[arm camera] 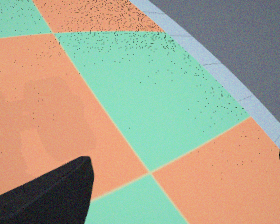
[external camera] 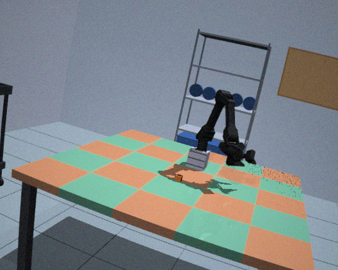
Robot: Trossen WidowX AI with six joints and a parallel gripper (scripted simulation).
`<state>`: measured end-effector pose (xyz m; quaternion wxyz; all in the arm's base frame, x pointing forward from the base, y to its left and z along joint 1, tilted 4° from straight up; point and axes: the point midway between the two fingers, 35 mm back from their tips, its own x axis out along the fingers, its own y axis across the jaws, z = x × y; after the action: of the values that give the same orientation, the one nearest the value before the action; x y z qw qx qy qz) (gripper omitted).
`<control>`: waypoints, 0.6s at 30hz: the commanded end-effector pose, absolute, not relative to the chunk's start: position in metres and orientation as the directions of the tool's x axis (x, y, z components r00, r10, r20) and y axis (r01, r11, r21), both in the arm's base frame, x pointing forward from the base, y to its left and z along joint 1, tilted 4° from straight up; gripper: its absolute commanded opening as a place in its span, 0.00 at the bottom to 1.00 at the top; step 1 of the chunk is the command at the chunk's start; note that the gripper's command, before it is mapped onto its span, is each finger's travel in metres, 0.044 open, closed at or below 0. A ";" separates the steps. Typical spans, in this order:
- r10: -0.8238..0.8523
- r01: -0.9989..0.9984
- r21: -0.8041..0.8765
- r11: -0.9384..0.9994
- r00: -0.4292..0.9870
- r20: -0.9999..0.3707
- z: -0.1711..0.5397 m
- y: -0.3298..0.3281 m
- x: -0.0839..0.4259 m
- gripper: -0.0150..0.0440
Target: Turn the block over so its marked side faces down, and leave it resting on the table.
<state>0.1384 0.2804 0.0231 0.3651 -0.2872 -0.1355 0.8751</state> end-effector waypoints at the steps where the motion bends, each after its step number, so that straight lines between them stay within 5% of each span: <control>1: 0.717 -0.571 -0.433 -0.697 -0.563 -0.412 0.022 0.280 0.140 0.98; 5: 0.695 -0.768 -0.156 -0.621 -0.447 -0.563 0.010 0.258 0.182 1.00; 10: 0.593 -0.960 0.176 -0.218 -0.274 -0.757 -0.004 0.208 0.239 1.00; 18: 0.319 -0.747 0.267 0.609 -0.078 -0.945 -0.007 0.103 0.314 1.00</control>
<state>0.2844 0.1579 -0.0068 0.6070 -0.2348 0.4945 0.5760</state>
